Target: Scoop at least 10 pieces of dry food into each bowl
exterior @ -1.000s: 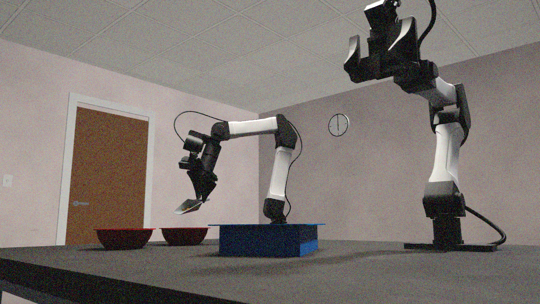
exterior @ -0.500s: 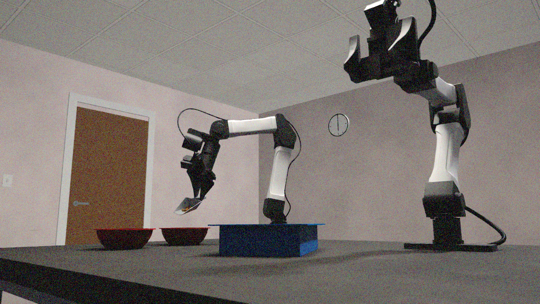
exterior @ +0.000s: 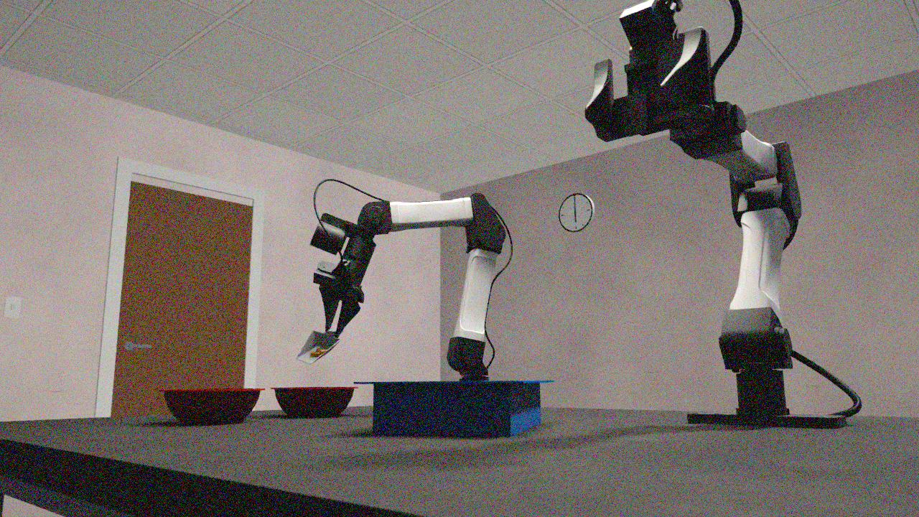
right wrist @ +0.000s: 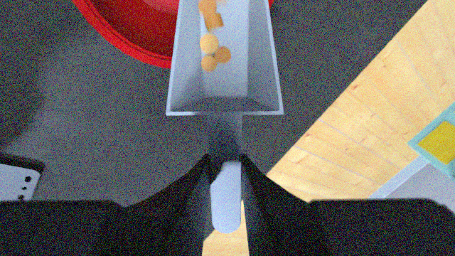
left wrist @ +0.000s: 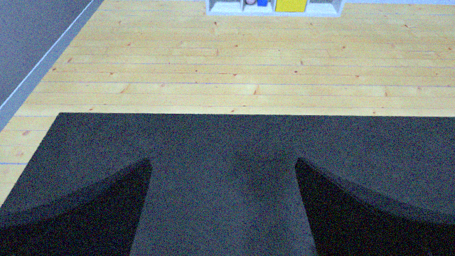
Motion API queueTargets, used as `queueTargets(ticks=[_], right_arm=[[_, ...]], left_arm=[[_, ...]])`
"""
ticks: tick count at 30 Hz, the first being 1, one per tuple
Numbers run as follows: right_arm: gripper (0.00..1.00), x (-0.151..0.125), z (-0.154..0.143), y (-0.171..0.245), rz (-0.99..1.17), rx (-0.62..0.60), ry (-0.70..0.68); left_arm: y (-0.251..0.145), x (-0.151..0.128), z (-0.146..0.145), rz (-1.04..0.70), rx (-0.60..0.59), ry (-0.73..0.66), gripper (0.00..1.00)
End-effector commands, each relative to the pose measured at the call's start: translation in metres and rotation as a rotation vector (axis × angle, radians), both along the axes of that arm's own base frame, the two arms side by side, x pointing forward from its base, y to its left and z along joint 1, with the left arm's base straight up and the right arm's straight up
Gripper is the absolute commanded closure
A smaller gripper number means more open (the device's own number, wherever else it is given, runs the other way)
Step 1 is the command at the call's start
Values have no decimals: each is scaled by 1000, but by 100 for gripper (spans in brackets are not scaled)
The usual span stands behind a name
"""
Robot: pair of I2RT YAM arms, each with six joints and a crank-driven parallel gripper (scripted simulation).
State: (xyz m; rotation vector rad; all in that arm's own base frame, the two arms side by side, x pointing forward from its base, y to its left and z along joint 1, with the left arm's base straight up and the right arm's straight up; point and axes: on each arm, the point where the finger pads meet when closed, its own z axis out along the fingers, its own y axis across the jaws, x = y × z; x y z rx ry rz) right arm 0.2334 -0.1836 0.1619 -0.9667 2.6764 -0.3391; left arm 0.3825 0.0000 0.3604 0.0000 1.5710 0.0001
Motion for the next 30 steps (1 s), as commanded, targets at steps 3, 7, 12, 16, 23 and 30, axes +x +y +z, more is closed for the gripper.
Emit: queueTargets(ticks=[3,7,12,16,23,30], right_arm=[[100,12,26,-9,72,-97,-60],[100,15,28,-11,118,-127,-55],[100,18,31,-13,168,-158,-50],[100,16,19,-12,103,-91,-47],[100,-6,-3,0,-87,52,-22],[100,-9,-2,1,-207,105,-62]], left_arm=[[0,-2,20,0,-1,-52,0],[0,-2,20,0,-1,-52,0],[0,-2,20,0,-1,-52,0],[0,-2,20,0,-1,-52,0],[0,-2,20,0,-1,-52,0],[0,-2,20,0,-1,-52,0]])
